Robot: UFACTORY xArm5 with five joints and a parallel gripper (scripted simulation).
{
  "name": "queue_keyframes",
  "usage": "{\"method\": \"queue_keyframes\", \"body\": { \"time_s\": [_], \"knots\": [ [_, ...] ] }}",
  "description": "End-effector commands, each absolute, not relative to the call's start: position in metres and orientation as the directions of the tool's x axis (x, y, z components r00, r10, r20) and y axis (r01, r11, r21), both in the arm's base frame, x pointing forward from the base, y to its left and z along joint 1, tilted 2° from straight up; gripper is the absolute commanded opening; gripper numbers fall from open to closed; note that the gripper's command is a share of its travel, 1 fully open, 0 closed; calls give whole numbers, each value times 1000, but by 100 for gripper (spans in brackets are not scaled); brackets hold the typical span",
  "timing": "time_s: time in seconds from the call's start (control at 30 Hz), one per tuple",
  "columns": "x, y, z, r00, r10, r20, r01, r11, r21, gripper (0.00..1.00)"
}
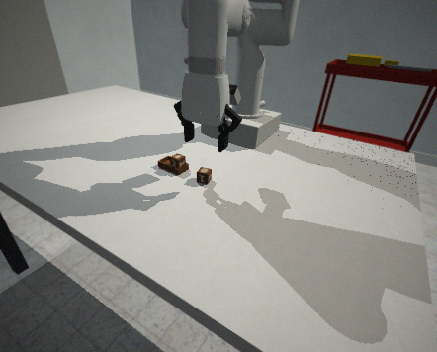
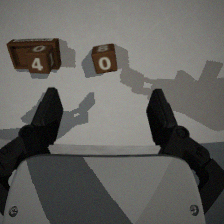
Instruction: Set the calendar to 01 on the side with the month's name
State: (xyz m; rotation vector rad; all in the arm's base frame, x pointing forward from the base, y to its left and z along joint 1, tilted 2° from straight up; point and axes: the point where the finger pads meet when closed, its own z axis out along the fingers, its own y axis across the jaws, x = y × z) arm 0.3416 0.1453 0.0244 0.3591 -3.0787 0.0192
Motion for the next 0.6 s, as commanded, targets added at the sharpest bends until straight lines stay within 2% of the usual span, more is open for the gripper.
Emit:
{"method": "queue_keyframes", "body": {
  "time_s": [0.0,0.23,0.27,0.57],
  "knots": [
    [343,146,24,-935,-353,40,-354,935,-2,100],
    [343,145,24,-921,-387,40,-387,922,0,100],
    [343,145,24,-921,-387,40,-387,922,0,47],
    [343,145,24,-921,-387,40,-387,922,0,47]
  ]
}}
